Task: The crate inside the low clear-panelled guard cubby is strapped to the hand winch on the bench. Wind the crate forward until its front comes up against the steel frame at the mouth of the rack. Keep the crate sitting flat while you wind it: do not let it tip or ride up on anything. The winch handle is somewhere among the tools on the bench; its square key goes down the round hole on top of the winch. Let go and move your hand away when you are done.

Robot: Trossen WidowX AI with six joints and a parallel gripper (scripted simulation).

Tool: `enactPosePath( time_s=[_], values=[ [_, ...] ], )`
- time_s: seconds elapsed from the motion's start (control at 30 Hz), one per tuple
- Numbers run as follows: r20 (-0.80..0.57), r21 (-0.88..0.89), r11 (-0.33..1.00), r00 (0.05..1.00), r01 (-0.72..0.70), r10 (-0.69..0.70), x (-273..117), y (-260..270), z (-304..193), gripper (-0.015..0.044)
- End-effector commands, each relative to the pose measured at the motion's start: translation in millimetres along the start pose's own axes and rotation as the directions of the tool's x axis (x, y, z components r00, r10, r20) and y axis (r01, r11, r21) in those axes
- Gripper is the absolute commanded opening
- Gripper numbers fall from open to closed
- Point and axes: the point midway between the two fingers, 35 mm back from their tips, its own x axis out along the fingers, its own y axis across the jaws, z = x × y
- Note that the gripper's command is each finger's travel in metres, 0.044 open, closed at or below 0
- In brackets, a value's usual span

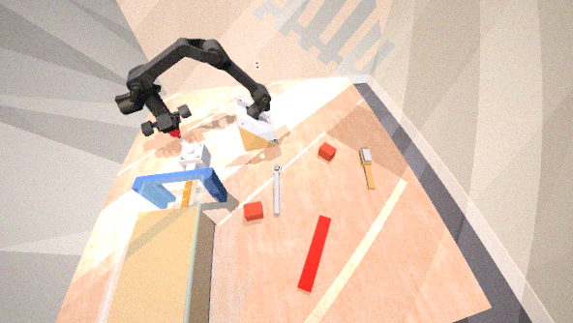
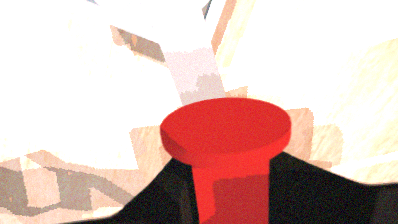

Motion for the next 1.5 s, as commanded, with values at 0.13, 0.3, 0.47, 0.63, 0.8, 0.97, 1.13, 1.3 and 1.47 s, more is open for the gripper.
enactPosePath(
  time_s=[0.13,0.3,0.47,0.63,0.8,0.97,1.13,1.3,1.47],
  values=[
    [0.009,-0.009,0.999,0.999,0.042,-0.042,0,-24,11,0.0],
    [0.01,-0.009,0.999,0.999,0.042,-0.042,0,-30,15,0.0],
    [0.01,-0.01,0.999,0.999,0.043,-0.043,-1,-37,20,0.0],
    [0.01,-0.01,0.999,0.999,0.043,-0.043,-1,-42,25,0.0],
    [-0.002,0.0,1.0,1.0,0.019,-0.019,-2,-36,17,0.0],
    [0.004,0.231,0.973,1.0,0.018,-0.02,-2,-36,17,0.0],
    [0.016,0.637,0.77,1.0,0.006,-0.021,-2,-36,17,0.0],
    [0.028,0.911,0.412,0.999,-0.016,-0.023,-2,-36,17,0.0],
    [0.03,0.935,0.355,0.999,-0.019,-0.023,-2,-36,17,0.0]
  ],
)
